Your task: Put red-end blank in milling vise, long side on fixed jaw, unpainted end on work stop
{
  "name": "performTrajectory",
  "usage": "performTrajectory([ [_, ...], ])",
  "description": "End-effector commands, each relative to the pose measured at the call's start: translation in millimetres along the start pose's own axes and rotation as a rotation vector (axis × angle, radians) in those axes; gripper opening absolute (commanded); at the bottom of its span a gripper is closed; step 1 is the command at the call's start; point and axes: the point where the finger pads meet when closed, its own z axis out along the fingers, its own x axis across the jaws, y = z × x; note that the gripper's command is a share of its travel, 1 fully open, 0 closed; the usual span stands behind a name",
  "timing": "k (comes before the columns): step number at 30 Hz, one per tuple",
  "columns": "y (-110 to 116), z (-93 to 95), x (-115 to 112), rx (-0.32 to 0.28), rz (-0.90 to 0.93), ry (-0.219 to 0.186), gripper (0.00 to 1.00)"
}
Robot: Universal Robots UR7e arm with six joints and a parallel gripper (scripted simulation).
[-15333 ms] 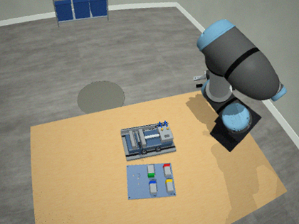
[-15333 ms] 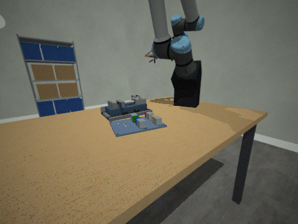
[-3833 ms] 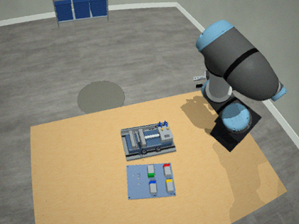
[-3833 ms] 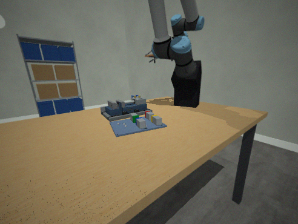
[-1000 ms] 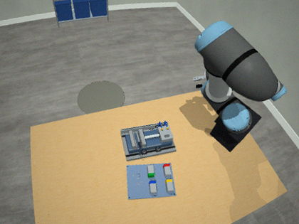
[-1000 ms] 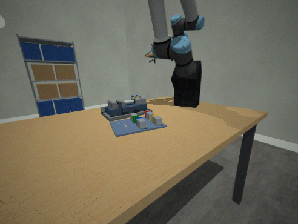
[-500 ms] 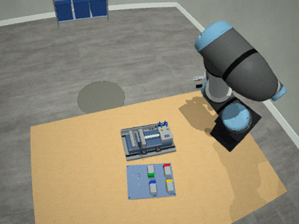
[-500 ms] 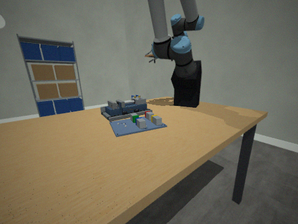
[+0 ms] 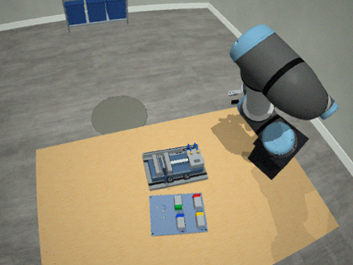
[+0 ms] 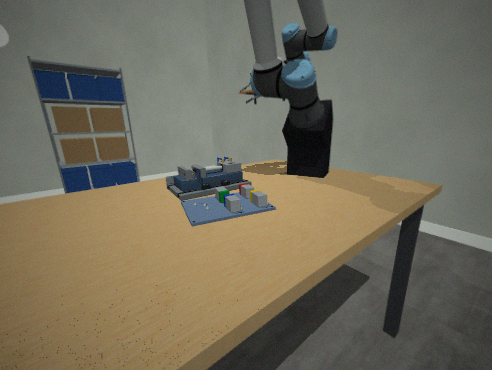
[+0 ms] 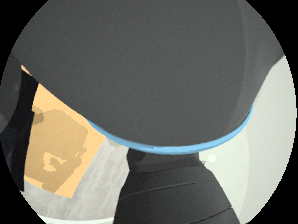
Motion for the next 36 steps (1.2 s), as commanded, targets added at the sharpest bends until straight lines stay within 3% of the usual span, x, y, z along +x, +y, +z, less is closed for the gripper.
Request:
performTrajectory([
  [1, -35, 10.5, 6, -0.045, 0.046, 0.221, 1.0],
  [5, -35, 10.5, 6, -0.045, 0.046, 0.221, 1.0],
  [6, -7, 1.9, 1, -0.009, 0.009, 0.044, 1.0],
  [10, -35, 10.5, 6, -0.045, 0.046, 0.221, 1.0],
  [22, -35, 10.5, 6, -0.045, 0.046, 0.221, 1.0],
  [23, -7, 1.9, 1, -0.024, 0.039, -0.005, 1.0],
  [27, -35, 10.5, 6, -0.116, 0.198, -0.023, 1.0],
  [36, -35, 10.5, 6, -0.116, 0.198, -0.023, 1.0],
])
